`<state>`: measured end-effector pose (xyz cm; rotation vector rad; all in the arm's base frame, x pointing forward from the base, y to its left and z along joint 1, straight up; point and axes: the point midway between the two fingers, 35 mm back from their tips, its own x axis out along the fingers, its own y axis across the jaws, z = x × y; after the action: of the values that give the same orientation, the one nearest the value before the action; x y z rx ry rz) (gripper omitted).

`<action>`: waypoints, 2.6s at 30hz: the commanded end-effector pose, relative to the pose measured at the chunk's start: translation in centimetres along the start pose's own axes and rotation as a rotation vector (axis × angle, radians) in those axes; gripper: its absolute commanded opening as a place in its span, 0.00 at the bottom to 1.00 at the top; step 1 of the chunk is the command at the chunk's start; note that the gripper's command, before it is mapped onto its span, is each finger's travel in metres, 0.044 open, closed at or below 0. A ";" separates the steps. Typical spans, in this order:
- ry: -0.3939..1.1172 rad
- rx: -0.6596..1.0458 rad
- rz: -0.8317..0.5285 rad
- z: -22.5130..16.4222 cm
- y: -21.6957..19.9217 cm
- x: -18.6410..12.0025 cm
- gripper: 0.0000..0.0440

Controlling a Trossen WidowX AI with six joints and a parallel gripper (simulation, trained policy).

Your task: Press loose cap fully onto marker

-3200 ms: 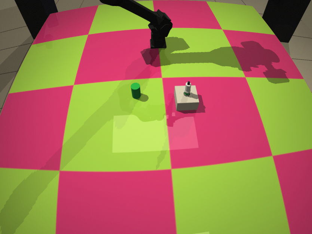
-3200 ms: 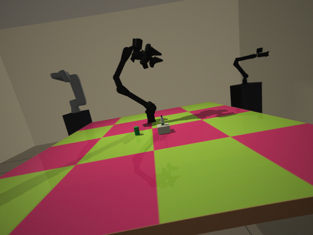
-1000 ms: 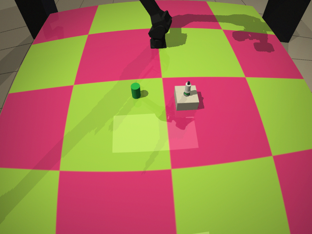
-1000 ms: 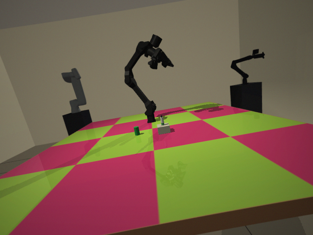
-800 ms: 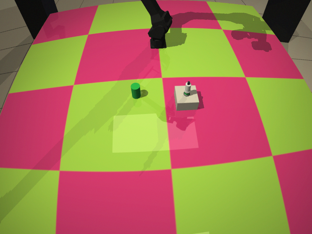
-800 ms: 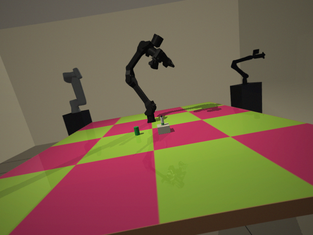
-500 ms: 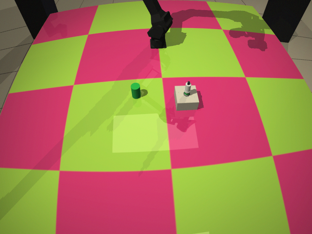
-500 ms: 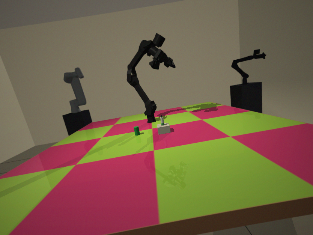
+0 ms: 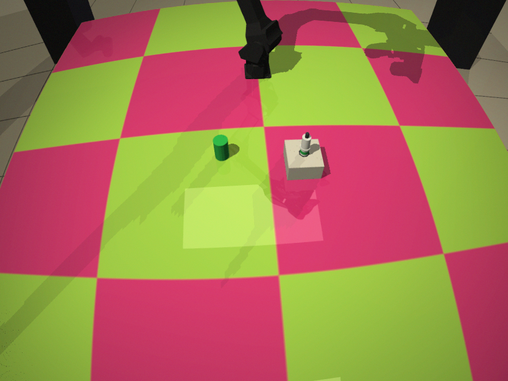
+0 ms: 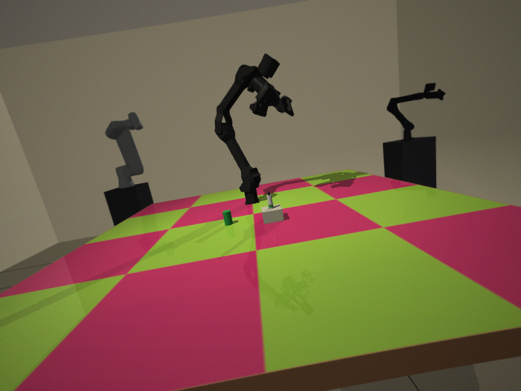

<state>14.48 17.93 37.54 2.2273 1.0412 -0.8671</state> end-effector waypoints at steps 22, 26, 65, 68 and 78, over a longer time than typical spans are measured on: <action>-0.167 0.140 0.058 1.5 3.9 3.4 0.76; -0.193 0.163 0.067 1.9 4.6 3.9 0.76; -0.409 0.390 0.124 6.3 12.2 7.2 0.76; -0.423 0.407 0.127 6.7 12.7 7.4 0.76; -0.468 0.464 0.135 8.2 14.6 7.9 0.76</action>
<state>27.27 8.05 29.48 2.2500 0.5000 -1.5745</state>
